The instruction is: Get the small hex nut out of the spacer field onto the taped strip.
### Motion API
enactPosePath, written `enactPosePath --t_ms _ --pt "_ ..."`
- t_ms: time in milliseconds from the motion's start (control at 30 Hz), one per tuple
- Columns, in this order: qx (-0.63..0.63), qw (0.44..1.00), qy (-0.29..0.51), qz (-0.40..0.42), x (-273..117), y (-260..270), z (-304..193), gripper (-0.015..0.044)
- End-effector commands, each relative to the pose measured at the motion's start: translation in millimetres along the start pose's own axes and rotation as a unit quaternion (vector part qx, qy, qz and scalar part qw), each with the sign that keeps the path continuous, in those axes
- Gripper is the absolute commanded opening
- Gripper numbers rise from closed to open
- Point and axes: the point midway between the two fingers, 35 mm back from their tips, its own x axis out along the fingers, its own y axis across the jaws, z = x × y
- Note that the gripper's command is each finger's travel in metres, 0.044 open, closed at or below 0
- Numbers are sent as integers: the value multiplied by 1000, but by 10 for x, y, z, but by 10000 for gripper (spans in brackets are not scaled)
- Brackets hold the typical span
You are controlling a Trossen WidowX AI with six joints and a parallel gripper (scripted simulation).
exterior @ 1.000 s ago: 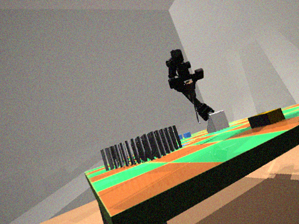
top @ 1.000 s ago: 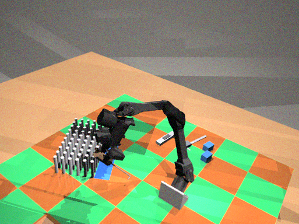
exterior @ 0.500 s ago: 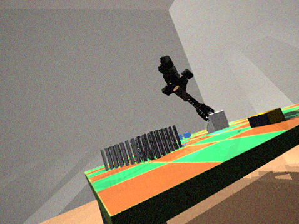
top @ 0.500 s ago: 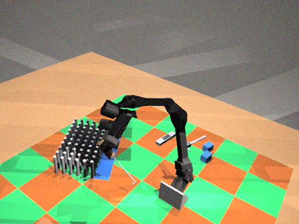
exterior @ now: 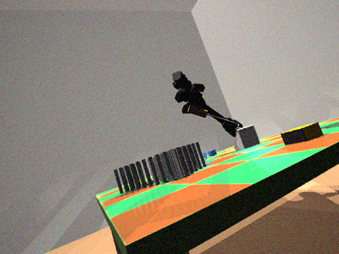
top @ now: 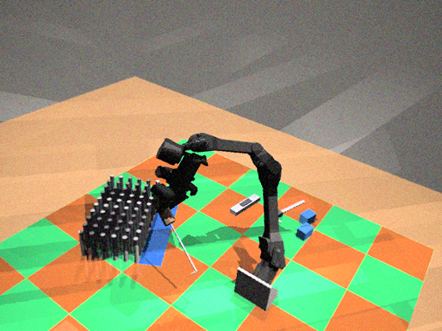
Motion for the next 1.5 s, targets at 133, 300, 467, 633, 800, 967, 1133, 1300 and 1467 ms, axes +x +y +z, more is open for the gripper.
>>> enactPosePath --t_ms 133,300,467,633,800,967,1133,1300,1467 --pt "131 991 1 3 -77 -265 77 0" --pt "217 976 2 5 -115 -439 117 0" --pt "301 954 4 5 -153 -615 148 0" --pt "382 924 6 6 -190 -790 171 0" --pt "461 887 7 6 -226 -966 184 0" --pt "536 844 8 6 -262 -1141 188 0" --pt "607 794 9 6 -298 -1315 184 0" --pt "674 739 10 5 -334 -1488 171 0" --pt "736 677 10 4 -369 -1658 149 0"
